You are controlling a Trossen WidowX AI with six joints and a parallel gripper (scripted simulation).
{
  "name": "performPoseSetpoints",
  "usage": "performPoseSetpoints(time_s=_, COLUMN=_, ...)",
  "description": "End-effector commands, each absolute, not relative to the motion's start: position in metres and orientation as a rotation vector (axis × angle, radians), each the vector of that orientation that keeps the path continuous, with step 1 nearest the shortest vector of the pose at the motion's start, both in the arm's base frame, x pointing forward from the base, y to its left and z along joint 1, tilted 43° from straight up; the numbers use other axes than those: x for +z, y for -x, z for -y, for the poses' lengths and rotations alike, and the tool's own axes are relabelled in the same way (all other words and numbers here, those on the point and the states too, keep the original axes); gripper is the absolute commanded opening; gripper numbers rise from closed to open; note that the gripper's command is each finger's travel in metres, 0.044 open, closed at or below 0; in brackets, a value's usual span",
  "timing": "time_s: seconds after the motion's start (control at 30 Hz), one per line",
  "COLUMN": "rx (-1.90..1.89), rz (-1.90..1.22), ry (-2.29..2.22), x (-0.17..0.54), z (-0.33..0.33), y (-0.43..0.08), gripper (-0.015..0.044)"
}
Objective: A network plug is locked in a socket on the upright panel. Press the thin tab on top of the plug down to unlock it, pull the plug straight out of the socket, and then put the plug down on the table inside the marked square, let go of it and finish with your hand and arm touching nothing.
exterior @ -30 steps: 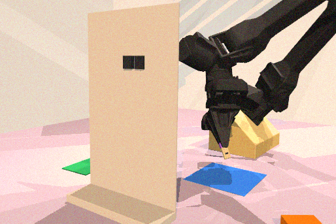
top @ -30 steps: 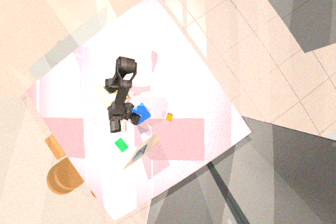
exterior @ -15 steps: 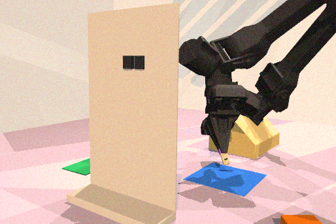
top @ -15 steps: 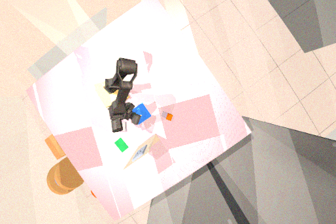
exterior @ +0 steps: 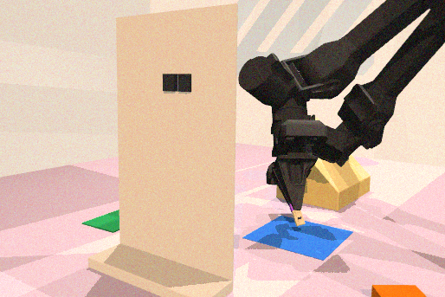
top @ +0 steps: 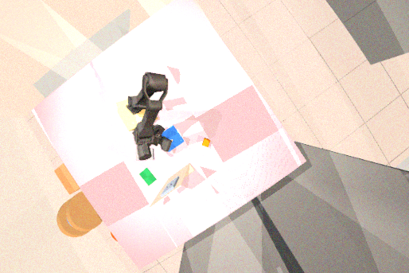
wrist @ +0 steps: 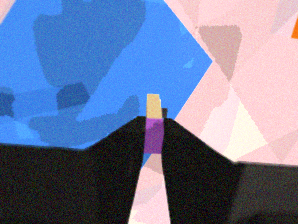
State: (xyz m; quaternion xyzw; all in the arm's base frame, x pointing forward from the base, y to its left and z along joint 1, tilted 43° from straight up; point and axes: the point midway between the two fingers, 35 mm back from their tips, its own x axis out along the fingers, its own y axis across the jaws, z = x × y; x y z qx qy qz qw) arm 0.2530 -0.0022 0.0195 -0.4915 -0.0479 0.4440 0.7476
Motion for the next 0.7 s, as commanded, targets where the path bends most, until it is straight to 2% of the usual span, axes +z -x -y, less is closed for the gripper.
performPoseSetpoints(time_s=0.0, rx=0.974, rz=0.097, ry=1.064, x=0.016, z=-0.001, y=-0.251, gripper=0.0000)
performPoseSetpoints(time_s=0.67, rx=0.969, rz=0.103, ry=1.060, x=0.010, z=-0.011, y=-0.251, gripper=0.0000)
